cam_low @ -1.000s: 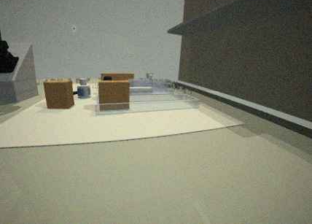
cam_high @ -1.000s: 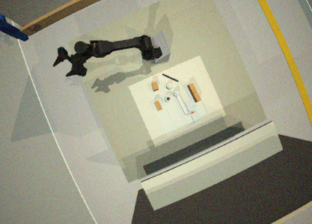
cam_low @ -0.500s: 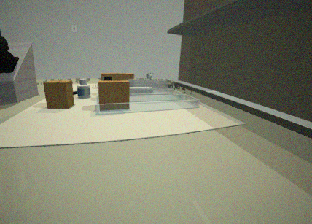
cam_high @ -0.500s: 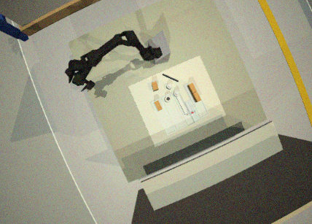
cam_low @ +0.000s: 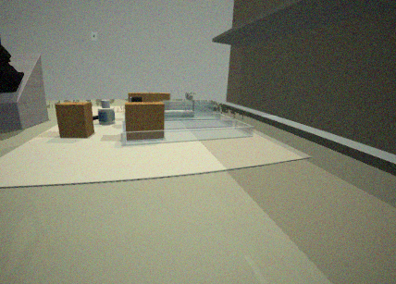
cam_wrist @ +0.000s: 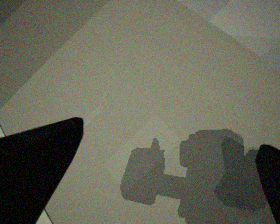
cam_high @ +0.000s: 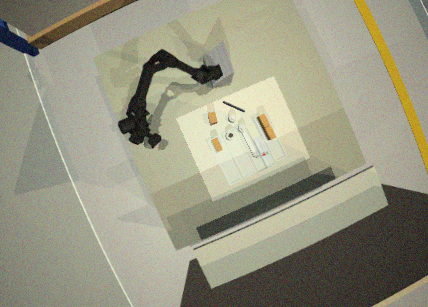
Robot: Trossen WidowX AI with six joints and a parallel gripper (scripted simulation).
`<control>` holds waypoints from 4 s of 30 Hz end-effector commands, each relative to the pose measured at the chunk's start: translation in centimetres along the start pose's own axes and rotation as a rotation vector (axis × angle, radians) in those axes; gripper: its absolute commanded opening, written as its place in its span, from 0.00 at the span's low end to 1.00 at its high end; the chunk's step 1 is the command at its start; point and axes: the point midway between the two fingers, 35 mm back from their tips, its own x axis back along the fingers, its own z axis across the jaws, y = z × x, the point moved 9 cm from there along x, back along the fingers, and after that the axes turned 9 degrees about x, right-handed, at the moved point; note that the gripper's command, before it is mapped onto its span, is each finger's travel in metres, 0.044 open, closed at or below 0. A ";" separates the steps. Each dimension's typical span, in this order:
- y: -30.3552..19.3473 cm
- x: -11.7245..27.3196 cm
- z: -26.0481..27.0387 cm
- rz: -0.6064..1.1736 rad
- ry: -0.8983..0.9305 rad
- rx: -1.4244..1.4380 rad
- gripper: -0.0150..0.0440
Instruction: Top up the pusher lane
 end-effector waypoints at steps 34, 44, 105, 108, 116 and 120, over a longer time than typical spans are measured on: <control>-22.1 6.9 40.6 0.701 0.171 0.919 1.00; -23.7 5.1 40.0 0.701 0.170 0.919 1.00; -25.3 2.9 39.6 0.701 0.176 0.918 0.25; -24.1 4.4 39.9 0.701 0.178 0.918 0.25; -20.9 8.8 39.9 0.702 0.173 0.920 0.25; -20.6 9.2 39.8 0.702 0.171 0.920 0.25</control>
